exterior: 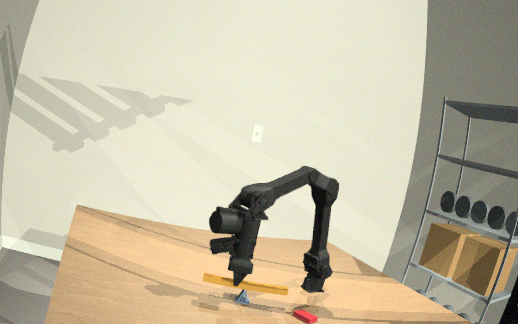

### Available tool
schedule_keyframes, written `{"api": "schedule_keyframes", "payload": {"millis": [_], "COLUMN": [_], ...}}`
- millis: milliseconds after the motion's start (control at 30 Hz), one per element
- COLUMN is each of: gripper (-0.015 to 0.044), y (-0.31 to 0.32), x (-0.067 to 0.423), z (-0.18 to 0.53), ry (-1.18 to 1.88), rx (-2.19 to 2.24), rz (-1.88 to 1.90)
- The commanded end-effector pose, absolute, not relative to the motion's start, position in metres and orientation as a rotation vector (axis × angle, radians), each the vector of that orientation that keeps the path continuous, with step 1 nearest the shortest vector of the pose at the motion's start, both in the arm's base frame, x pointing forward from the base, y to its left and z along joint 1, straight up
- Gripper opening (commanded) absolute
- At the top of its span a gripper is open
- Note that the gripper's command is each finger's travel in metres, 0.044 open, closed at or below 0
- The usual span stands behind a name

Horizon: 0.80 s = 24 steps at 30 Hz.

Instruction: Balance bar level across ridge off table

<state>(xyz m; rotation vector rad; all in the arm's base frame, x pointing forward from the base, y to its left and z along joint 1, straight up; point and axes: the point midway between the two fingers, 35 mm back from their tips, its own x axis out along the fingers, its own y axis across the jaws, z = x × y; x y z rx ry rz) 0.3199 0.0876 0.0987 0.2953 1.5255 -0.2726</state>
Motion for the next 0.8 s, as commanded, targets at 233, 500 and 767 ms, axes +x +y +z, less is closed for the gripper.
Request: {"api": "schedule_keyframes", "payload": {"millis": [233,500,767], "gripper": [0.0172,0.0185,0.0185], "y": [0.0876,0.0876,0.0876], "x": [0.3199,0.3199,0.3199], "z": [0.0987,0.0987,0.0987], "ry": [1.525,1.525,1.525], "rx": [0.295,0.295,0.295], "rz": [-0.272,-0.272,-0.272]}}
